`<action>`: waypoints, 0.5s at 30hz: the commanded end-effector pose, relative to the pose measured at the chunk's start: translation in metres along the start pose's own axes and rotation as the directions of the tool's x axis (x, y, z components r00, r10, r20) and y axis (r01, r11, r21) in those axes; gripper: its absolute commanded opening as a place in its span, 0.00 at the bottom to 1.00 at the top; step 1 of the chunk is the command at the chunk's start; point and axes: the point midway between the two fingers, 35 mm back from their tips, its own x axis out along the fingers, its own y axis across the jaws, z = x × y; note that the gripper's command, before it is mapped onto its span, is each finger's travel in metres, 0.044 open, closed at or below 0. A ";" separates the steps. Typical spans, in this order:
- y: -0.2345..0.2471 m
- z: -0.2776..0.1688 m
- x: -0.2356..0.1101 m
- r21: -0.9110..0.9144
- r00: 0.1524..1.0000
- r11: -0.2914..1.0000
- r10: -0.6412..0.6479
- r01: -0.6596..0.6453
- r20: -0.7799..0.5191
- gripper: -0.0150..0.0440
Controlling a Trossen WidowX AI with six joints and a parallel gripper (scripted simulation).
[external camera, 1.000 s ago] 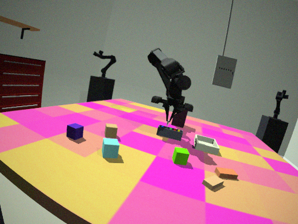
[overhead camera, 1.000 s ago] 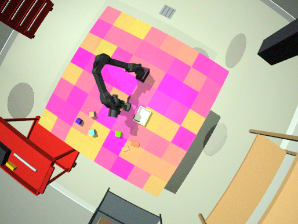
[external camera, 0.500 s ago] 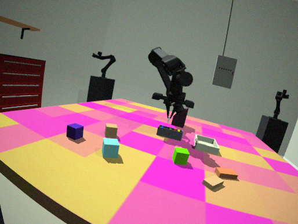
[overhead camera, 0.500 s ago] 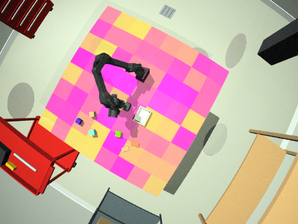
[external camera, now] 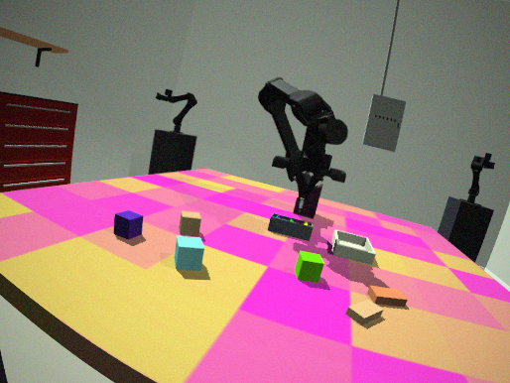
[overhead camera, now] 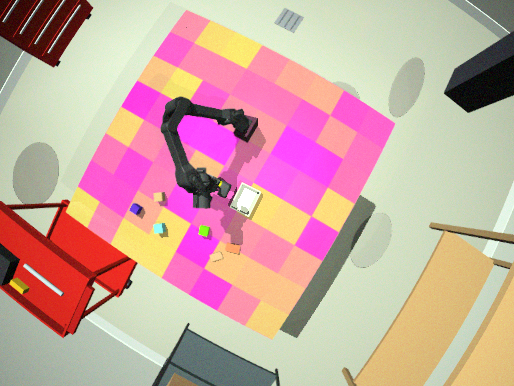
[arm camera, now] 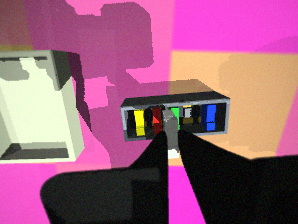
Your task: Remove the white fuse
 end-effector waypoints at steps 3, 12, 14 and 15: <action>0.032 0.007 -0.001 -0.001 1.000 1.000 0.007 -0.007 -0.004 0.25; 0.086 0.013 -0.002 -0.001 1.000 1.000 0.011 -0.011 -0.003 0.25; 0.098 0.013 -0.002 -0.001 1.000 1.000 0.011 -0.011 -0.003 0.25; 0.104 0.013 -0.002 0.000 1.000 1.000 0.010 -0.010 -0.004 0.25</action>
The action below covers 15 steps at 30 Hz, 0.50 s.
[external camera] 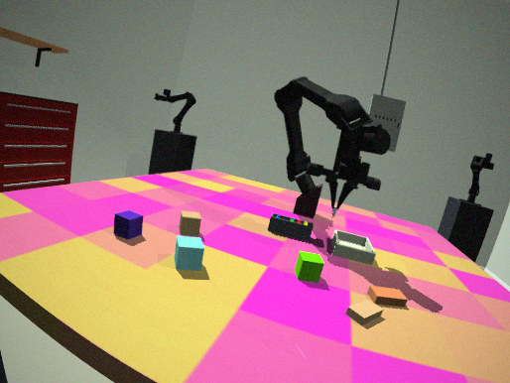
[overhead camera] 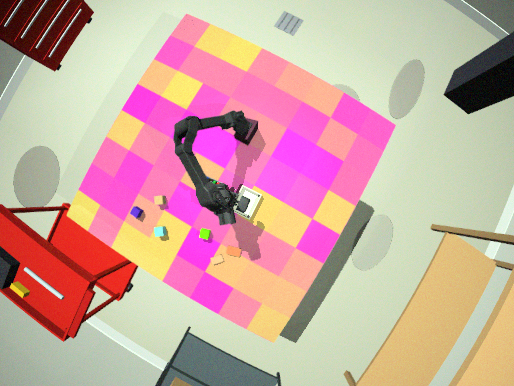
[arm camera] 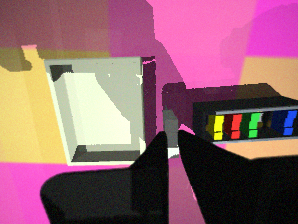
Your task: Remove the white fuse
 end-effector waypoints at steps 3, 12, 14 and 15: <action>0.035 -0.001 0.002 0.003 1.000 1.000 -0.001 0.001 -0.005 0.25; 0.074 -0.007 0.007 0.006 1.000 1.000 -0.006 0.007 -0.006 0.25; 0.074 -0.007 0.008 0.006 1.000 1.000 -0.007 0.007 -0.006 0.25; 0.074 -0.007 0.009 0.006 1.000 1.000 -0.007 0.007 -0.006 0.25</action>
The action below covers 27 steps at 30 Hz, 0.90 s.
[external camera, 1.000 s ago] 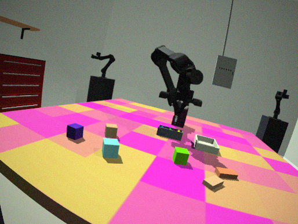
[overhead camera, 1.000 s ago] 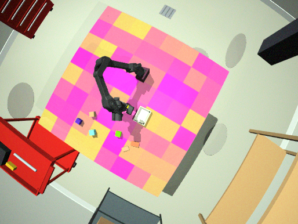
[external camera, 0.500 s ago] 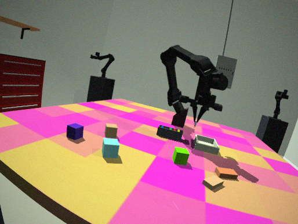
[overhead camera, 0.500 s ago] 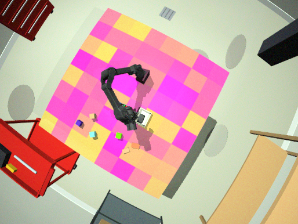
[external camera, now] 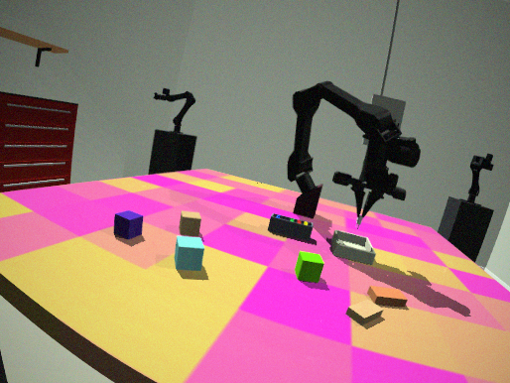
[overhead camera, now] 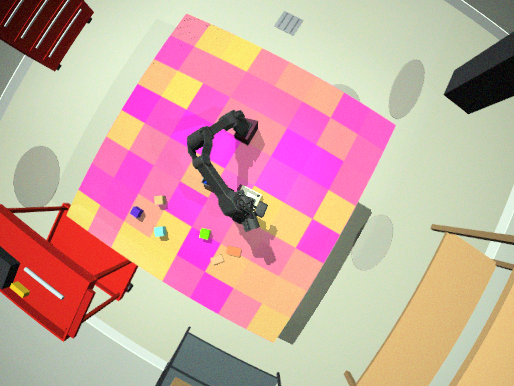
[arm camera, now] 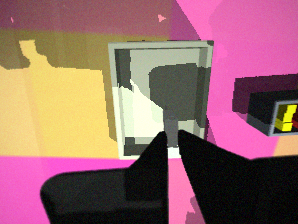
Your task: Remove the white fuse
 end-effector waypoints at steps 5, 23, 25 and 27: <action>0.002 0.002 0.010 0.013 1.000 1.000 0.003 -0.003 -0.002 0.25; 0.001 0.001 0.039 0.013 1.000 1.000 0.002 -0.002 -0.002 0.25; 0.001 0.001 0.040 0.013 1.000 1.000 0.002 -0.002 -0.002 0.25; 0.002 0.002 0.037 0.021 1.000 1.000 0.007 -0.007 -0.001 0.30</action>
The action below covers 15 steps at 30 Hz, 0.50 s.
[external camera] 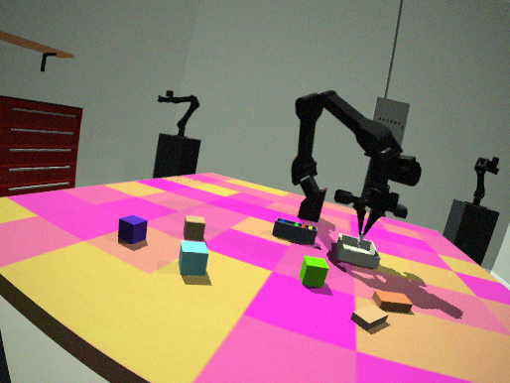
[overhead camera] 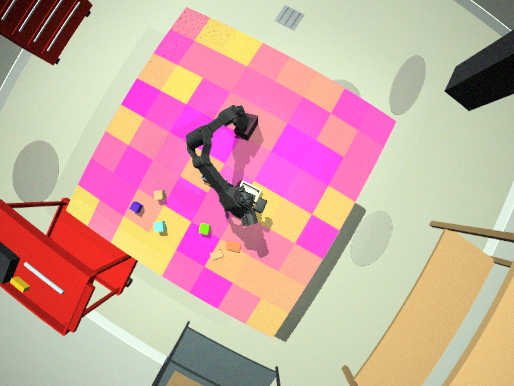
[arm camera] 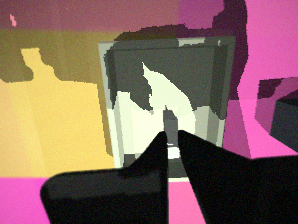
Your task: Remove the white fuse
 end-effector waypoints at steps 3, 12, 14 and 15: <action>0.000 0.000 -0.001 0.000 1.000 1.000 0.001 -0.001 0.001 0.43; 0.000 0.000 -0.003 0.000 1.000 1.000 0.000 0.000 0.001 0.81; 0.001 0.000 -0.026 -0.005 1.000 1.000 -0.001 0.001 0.000 0.81; 0.000 -0.001 -0.034 -0.007 1.000 1.000 -0.002 0.002 0.000 0.81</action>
